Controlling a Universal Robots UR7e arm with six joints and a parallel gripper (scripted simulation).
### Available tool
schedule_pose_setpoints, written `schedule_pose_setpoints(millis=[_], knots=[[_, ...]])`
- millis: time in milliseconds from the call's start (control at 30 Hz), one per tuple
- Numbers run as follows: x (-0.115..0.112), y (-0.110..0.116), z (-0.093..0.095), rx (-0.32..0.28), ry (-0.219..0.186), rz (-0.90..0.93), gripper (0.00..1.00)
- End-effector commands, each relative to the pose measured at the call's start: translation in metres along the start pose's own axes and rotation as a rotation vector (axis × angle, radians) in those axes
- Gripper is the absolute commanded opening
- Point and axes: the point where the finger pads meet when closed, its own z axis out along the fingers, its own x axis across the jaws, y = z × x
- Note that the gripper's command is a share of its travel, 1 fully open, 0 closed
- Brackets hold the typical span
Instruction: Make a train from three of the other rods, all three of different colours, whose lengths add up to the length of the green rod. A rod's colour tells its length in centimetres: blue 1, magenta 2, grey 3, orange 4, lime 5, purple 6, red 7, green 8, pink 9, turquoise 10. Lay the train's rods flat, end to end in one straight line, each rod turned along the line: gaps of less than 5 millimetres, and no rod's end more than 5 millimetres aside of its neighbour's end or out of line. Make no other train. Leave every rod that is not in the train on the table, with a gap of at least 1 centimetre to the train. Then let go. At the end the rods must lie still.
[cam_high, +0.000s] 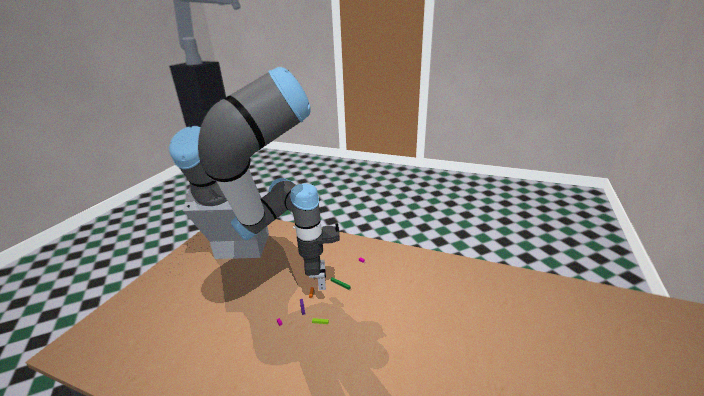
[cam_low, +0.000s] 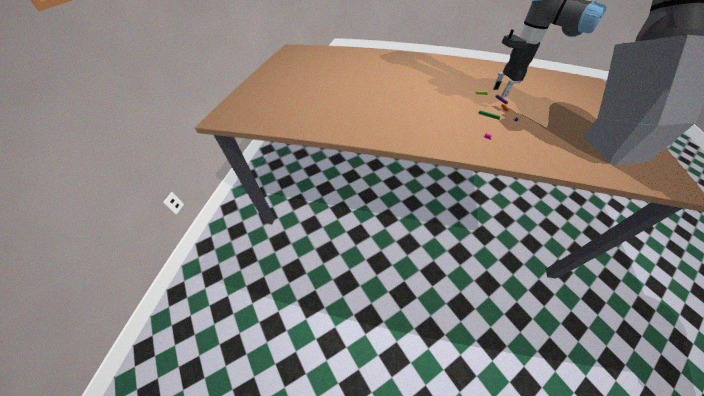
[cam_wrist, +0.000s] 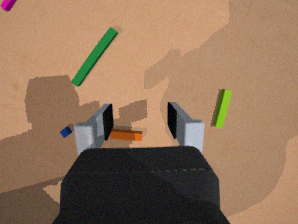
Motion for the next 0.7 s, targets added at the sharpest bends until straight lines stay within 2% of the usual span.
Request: schedule_pose_setpoints(millis=[0, 267, 667], knots=[[0.007, -0.001, 0.000, 0.001, 0.001, 0.168, 1.00], [0.014, 0.000, 0.000, 0.001, 0.001, 0.364, 1.00], [0.017, 0.001, 0.000, 0.001, 0.001, 0.436, 1.00]])
